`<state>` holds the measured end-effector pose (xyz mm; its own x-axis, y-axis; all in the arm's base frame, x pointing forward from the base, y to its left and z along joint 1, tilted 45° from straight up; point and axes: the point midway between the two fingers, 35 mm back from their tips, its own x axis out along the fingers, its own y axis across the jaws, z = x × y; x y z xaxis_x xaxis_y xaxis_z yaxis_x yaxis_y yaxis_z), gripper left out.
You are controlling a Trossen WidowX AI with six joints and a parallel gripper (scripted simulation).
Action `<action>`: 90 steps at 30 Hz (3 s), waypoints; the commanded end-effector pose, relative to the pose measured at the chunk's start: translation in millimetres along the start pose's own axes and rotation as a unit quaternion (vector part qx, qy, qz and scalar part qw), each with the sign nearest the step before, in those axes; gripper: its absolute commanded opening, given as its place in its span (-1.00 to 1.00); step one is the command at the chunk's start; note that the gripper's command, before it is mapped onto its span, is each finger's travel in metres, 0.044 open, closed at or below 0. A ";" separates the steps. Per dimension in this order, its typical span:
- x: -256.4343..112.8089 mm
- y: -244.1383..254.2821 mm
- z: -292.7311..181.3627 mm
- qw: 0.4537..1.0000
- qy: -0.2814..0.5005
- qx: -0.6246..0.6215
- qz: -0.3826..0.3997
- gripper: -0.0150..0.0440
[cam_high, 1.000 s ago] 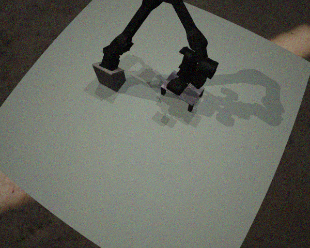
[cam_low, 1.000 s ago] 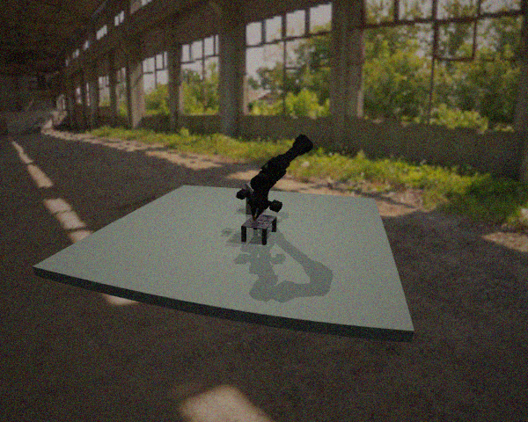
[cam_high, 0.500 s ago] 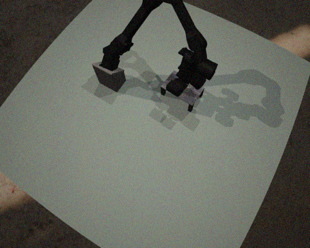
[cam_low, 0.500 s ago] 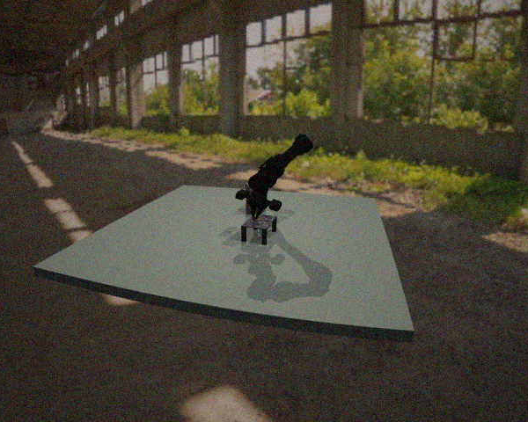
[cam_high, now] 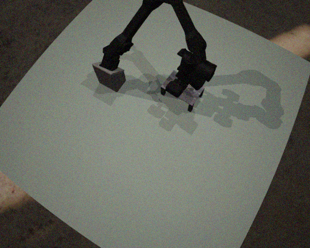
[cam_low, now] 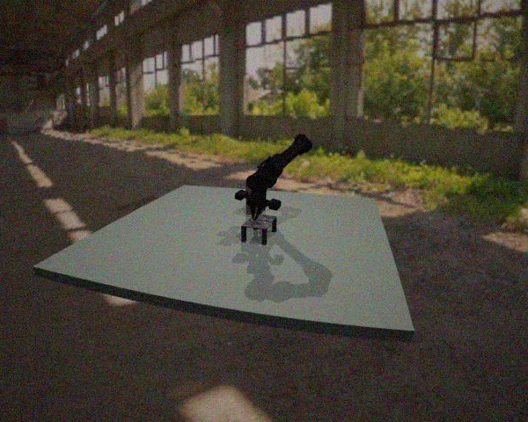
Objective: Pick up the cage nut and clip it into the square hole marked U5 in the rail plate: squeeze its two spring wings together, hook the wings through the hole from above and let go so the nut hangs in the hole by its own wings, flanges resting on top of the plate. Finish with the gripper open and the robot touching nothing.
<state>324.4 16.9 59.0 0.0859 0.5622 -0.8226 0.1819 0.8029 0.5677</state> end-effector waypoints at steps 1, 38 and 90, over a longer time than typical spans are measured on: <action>0.0 -1.4 0.6 1.000 -0.001 -0.001 0.008 -0.40; 1.1 -3.4 0.7 1.000 -0.001 -0.001 0.028 -0.40; -1.6 -1.2 -0.1 1.000 0.000 -0.001 0.028 -0.40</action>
<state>323.7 15.5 57.8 0.0928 0.6075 -0.7888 0.1753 0.7699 0.6136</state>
